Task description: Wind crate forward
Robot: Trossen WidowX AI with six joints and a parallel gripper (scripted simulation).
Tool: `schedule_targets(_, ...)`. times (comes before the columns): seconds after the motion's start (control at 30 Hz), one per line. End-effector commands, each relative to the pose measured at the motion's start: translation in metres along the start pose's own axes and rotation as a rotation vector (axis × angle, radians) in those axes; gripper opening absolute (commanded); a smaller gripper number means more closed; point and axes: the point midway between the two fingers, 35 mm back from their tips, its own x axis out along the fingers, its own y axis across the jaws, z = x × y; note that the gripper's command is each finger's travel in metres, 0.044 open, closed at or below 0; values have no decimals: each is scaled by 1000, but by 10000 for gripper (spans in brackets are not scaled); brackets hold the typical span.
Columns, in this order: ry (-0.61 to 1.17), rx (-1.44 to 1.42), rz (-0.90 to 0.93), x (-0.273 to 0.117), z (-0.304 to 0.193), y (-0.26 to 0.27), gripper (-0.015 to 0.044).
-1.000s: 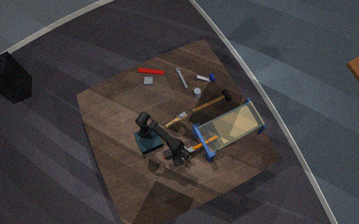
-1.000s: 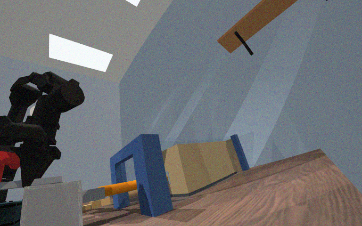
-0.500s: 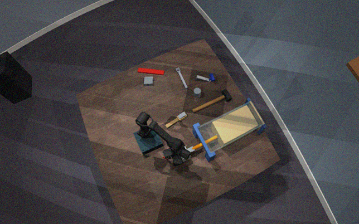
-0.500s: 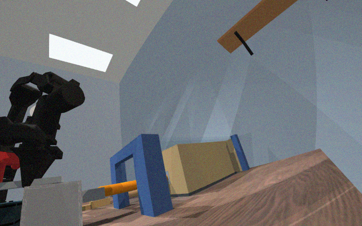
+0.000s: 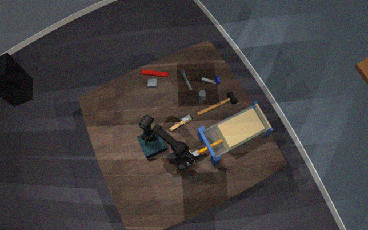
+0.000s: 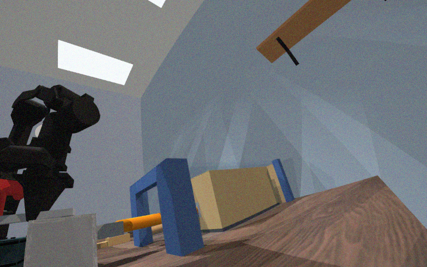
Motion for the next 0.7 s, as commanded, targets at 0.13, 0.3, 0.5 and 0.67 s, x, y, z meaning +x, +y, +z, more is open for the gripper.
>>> schedule_targets(0.13, -2, -16, -3, 4, 0, 0, 0)
schedule_targets(0.3, -2, 26, -6, 4, 0, -2, 0)
schedule_targets(0.5, -2, 26, -6, 4, 0, -2, 0)
schedule_targets(0.67, -2, 69, -10, 4, 0, -4, 0)
